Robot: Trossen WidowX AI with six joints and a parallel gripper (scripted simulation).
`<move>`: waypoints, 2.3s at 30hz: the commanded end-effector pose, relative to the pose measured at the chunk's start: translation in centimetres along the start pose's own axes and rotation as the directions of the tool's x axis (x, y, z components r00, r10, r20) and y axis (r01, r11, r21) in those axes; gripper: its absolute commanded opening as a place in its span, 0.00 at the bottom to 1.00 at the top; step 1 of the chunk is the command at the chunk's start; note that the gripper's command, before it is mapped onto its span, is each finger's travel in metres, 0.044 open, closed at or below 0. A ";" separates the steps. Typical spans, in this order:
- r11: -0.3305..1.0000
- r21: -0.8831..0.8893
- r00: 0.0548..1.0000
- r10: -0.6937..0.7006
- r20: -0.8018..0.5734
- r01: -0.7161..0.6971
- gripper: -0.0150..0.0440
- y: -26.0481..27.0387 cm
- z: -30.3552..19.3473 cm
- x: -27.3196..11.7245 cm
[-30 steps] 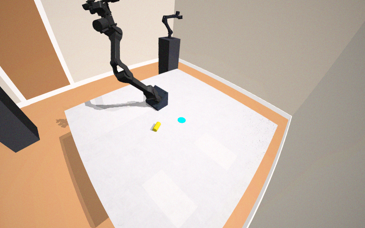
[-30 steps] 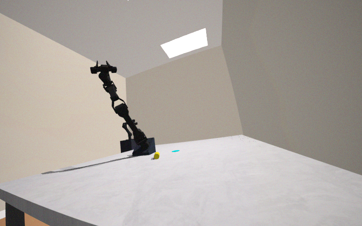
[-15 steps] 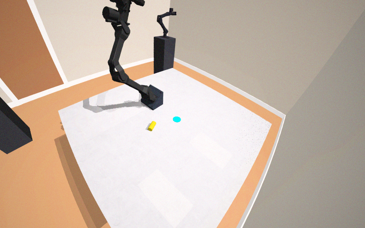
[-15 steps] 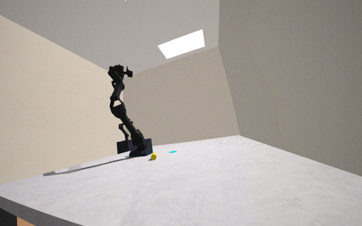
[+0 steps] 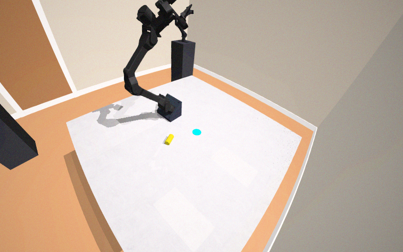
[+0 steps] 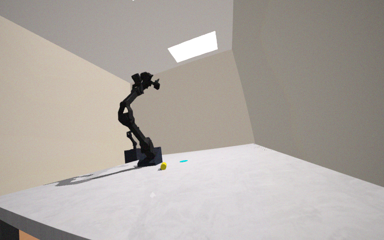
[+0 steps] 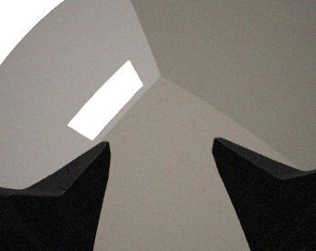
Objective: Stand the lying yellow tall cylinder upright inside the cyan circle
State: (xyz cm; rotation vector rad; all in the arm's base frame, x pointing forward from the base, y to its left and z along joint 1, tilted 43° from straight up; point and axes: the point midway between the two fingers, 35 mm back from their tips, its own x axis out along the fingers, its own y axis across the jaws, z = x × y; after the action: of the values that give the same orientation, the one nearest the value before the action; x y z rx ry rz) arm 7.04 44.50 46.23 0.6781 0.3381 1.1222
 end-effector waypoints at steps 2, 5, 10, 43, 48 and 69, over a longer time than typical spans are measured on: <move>0.984 0.002 0.984 -0.181 -0.003 0.181 0.78 -6.0 1.0 0.3; 0.954 0.004 0.954 -0.300 -0.006 0.300 0.78 -10.0 1.6 0.0; 0.872 0.016 0.872 -0.489 -0.008 0.490 0.78 -16.6 2.8 -1.3; -0.315 0.233 -0.284 -0.946 -0.157 0.920 0.78 -41.3 6.0 -31.2; -0.499 0.246 -0.455 -0.864 -0.215 0.831 0.78 -41.2 5.3 -36.6; -0.734 0.233 -0.657 -0.676 -0.333 0.638 0.78 -44.3 1.5 -48.7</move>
State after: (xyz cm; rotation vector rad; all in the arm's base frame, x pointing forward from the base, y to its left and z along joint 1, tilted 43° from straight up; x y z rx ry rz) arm 19.62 -10.08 16.47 0.3431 0.9035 -1.2629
